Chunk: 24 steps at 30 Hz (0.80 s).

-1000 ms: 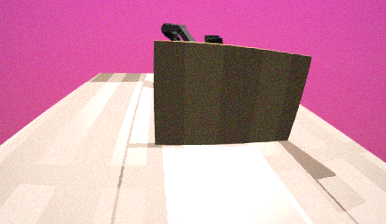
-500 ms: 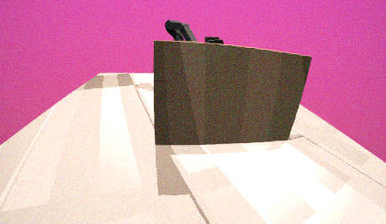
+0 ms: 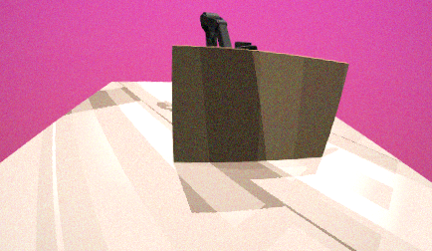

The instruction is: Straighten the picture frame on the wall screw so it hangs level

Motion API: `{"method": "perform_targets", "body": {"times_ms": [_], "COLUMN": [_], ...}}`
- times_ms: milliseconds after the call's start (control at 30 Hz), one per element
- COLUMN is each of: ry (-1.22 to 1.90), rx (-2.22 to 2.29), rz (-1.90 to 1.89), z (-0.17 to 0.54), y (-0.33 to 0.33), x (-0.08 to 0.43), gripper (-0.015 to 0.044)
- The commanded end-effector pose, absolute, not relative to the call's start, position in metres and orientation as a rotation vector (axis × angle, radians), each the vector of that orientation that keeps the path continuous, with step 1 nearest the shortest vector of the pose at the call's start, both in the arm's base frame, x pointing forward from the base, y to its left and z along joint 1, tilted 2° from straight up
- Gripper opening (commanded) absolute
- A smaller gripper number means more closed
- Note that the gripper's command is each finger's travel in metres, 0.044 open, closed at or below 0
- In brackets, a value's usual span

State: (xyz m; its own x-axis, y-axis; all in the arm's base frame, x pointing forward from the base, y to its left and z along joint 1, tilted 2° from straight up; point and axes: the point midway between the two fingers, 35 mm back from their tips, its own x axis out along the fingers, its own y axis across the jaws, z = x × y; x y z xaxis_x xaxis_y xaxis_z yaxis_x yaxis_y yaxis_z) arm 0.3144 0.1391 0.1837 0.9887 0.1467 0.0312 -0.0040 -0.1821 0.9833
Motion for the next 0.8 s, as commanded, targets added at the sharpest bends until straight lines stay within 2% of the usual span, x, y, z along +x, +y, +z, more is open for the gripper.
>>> {"method": "perform_targets", "body": {"times_ms": [0, 767], "ry": [0.110, 0.109], "rx": [1.751, 1.751], "rz": [0.142, 0.142], "z": [0.1828, 0.1839], "y": [0.1402, 0.1421], "x": [0.3211, 0.3307], "gripper": [0.0260, 0.0260]}}
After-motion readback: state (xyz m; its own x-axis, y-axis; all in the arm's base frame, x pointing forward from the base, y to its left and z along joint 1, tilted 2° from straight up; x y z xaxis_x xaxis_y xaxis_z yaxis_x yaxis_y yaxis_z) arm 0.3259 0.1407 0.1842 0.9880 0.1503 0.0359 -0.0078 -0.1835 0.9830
